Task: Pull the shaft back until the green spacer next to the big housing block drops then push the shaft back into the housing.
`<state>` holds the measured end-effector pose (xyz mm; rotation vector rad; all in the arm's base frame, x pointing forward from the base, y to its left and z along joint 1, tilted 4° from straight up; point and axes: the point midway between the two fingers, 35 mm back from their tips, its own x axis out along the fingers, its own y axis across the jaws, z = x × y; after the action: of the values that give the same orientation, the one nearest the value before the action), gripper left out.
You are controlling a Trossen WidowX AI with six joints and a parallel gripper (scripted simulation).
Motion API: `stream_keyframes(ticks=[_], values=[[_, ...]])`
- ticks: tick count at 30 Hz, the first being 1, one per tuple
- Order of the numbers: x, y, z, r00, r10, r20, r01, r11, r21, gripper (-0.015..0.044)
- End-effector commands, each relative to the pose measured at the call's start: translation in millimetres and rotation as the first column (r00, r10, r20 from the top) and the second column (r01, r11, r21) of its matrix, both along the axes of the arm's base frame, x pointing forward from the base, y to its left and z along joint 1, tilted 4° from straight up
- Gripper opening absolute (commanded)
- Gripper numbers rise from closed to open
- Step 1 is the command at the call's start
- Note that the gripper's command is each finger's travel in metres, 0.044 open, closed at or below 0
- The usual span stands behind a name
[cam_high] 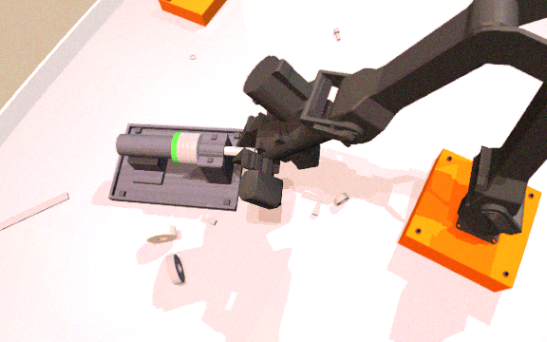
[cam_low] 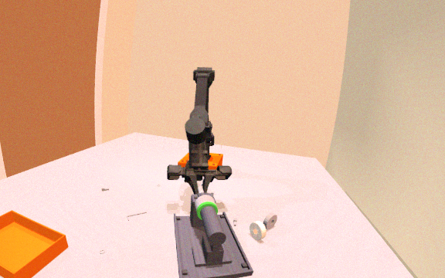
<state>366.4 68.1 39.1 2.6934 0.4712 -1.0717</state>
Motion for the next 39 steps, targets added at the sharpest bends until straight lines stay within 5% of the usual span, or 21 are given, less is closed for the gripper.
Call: stream_keyframes(ticks=[1,39], values=[[-4,-1,0,1.0,-0.003,0.002,0.003,1.0,0.002,0.0],[-15,-6,-1,1.0,-0.003,0.002,0.003,1.0,0.002,0.0]])
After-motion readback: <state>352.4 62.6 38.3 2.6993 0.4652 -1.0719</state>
